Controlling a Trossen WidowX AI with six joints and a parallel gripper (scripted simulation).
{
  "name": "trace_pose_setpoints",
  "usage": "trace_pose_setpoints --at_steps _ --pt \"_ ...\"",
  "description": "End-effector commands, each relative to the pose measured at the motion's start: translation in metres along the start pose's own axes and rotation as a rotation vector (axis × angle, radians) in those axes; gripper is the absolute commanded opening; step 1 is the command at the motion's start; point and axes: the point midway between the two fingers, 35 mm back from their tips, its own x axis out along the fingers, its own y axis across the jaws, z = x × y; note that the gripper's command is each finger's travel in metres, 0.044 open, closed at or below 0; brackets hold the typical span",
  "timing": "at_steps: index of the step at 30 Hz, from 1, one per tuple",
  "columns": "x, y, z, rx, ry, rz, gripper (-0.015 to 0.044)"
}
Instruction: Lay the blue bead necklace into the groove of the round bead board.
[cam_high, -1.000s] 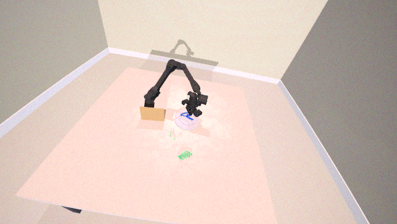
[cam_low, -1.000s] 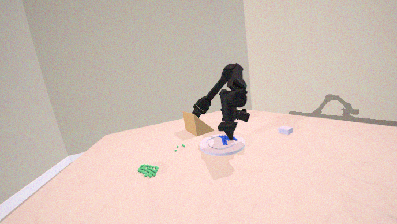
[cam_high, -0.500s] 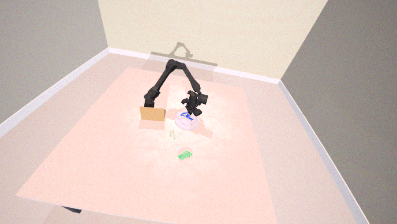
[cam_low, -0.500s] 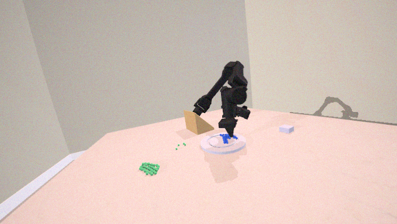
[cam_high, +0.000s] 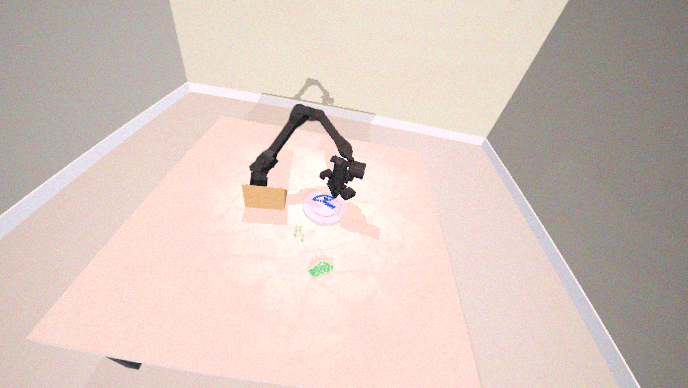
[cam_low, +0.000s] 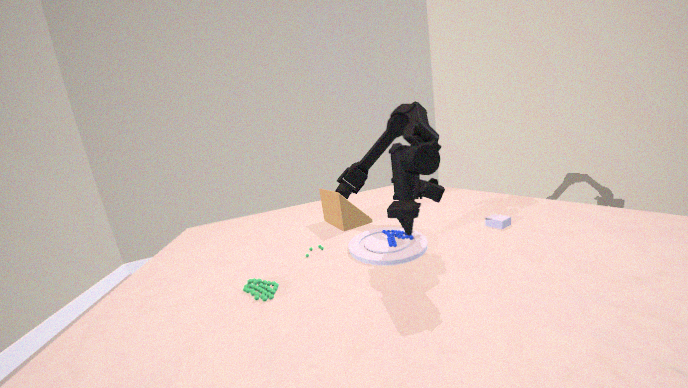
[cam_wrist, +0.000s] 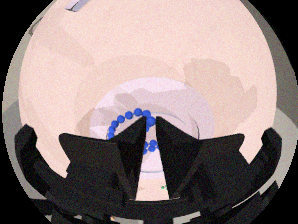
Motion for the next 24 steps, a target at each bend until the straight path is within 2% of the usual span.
trace_pose_setpoints --at_steps 1,18,24 --pt "-0.001 -0.003 0.006 0.003 -0.003 0.000 0.0000" --pt "0.016 -0.003 0.006 0.003 -0.003 0.000 0.0000" --pt "0.013 -0.005 0.007 -0.002 -0.004 -0.008 0.0157"
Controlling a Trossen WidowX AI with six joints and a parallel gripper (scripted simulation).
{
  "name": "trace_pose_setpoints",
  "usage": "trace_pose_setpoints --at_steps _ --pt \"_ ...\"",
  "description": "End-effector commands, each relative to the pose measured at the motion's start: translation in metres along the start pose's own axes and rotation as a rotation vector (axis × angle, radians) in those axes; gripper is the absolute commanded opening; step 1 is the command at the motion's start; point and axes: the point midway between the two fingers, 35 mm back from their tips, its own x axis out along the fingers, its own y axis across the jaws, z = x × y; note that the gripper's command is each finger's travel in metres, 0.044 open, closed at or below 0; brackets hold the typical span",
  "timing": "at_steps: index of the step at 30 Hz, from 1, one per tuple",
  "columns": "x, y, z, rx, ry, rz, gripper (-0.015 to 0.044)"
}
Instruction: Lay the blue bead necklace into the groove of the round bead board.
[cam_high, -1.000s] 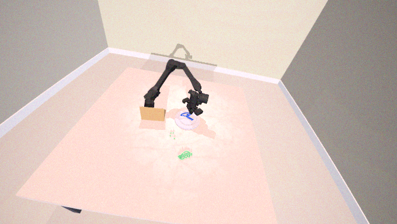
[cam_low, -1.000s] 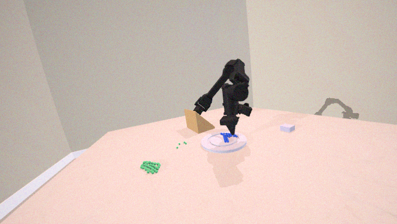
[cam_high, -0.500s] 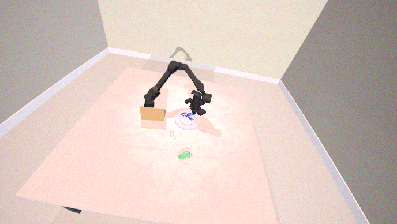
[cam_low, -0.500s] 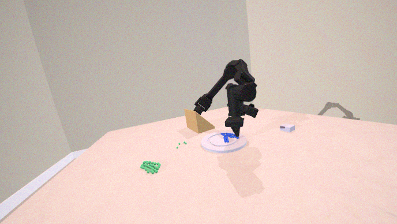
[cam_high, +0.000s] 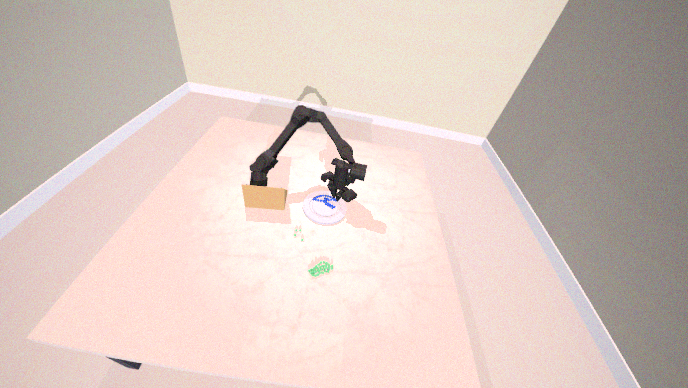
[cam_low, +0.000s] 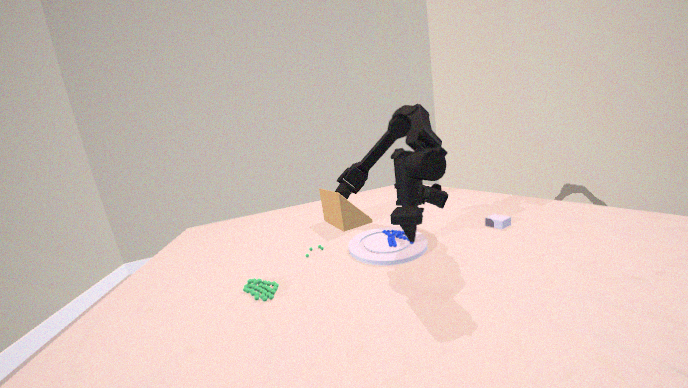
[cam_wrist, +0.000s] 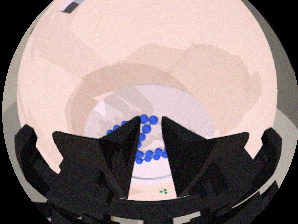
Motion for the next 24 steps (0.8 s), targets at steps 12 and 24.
trace_pose_setpoints --at_steps 12,24 --pt "-0.012 0.001 -0.001 0.004 0.001 0.007 0.0440" --pt "-0.014 0.003 -0.002 0.005 0.001 0.008 0.0440"
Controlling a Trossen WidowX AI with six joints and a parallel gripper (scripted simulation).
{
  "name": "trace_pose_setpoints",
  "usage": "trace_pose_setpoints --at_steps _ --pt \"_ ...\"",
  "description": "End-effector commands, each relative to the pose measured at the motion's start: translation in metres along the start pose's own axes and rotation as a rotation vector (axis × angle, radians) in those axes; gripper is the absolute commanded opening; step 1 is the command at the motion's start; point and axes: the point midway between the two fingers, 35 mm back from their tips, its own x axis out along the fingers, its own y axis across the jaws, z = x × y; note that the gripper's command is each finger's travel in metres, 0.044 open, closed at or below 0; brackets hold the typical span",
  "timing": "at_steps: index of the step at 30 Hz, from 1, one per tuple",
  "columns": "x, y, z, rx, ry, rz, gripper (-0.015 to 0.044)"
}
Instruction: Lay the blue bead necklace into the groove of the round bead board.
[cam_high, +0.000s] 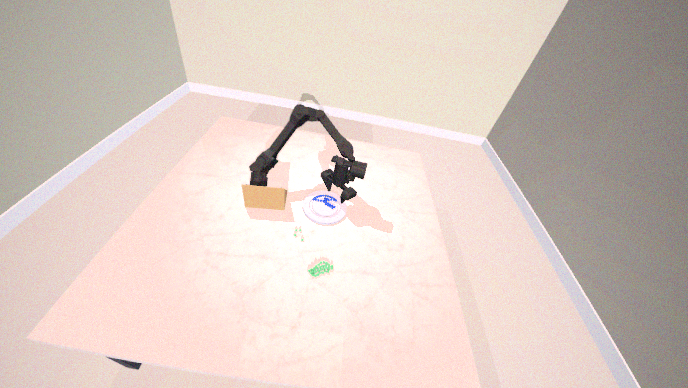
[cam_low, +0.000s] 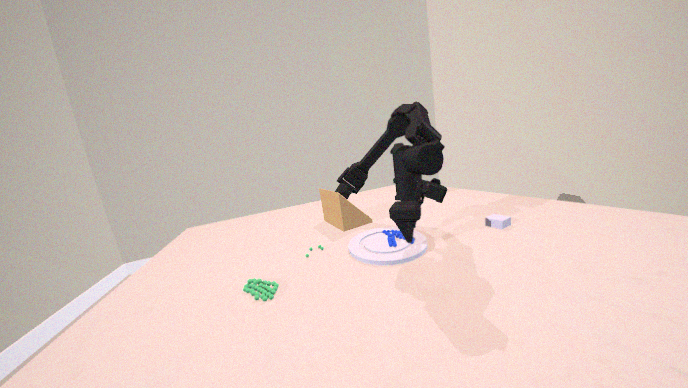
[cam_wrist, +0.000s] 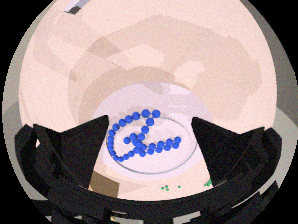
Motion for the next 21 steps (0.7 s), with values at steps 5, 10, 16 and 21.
trace_pose_setpoints --at_steps 5,10,16,21 --pt "-0.001 0.000 0.000 -0.002 -0.001 -0.002 0.0440" --pt "-0.001 0.000 0.000 -0.002 -0.001 -0.002 0.0440" --pt "-0.010 0.009 -0.020 0.387 0.001 -0.005 0.0309" --pt "-0.019 0.024 -0.050 0.951 0.001 -0.006 0.0177"
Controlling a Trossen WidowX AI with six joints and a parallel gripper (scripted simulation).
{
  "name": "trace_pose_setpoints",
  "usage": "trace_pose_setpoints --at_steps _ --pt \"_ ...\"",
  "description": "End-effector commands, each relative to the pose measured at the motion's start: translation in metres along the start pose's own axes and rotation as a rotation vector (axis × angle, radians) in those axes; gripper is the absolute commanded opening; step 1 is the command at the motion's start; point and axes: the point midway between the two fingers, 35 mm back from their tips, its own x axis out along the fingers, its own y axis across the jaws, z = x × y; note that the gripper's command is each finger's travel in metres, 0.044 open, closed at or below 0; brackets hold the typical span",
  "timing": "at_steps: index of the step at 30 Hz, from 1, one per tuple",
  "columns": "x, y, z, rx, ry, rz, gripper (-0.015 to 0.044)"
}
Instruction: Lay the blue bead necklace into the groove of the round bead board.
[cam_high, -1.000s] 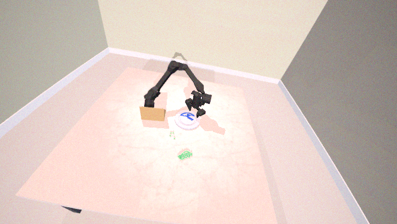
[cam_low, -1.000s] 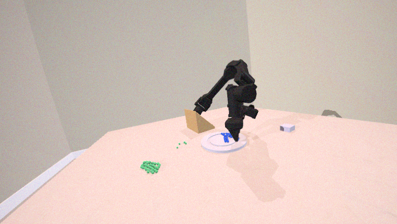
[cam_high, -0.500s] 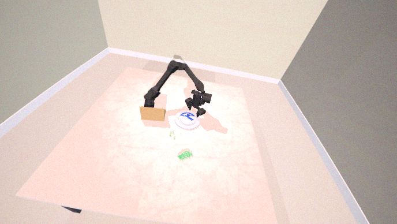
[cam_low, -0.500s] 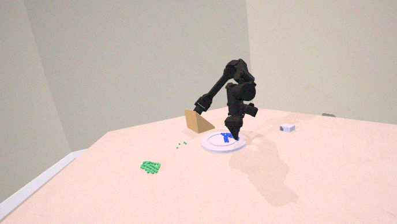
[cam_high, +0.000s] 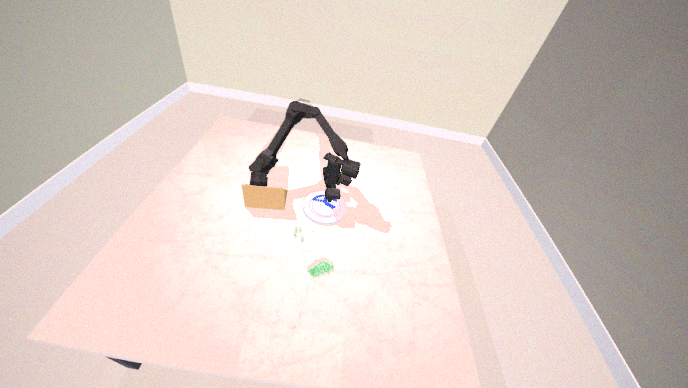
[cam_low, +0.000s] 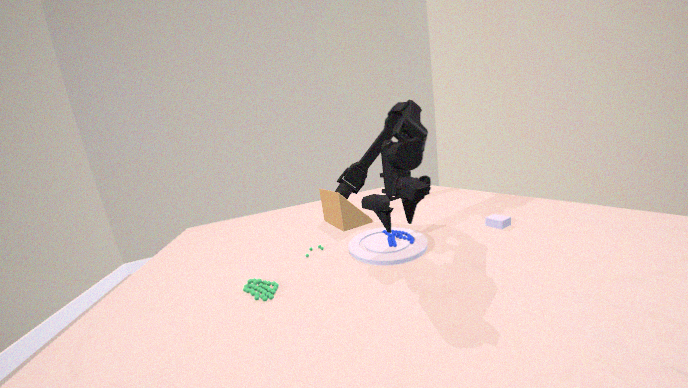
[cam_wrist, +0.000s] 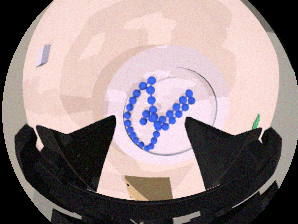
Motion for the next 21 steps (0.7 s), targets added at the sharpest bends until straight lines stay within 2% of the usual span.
trace_pose_setpoints --at_steps 1,2,6,15,20,21 --pt "-0.008 -0.003 -0.028 0.458 -0.001 -0.004 0.0151" --pt "-0.009 -0.003 -0.035 0.571 -0.001 -0.004 0.0125" --pt "-0.013 -0.004 -0.057 0.941 0.000 -0.002 0.0120" --pt "-0.013 -0.004 -0.058 0.959 0.000 -0.002 0.0120" --pt "0.002 -0.003 -0.058 0.959 0.001 -0.001 0.0120" --pt "-0.006 -0.004 -0.056 0.952 -0.005 -0.004 0.0120"
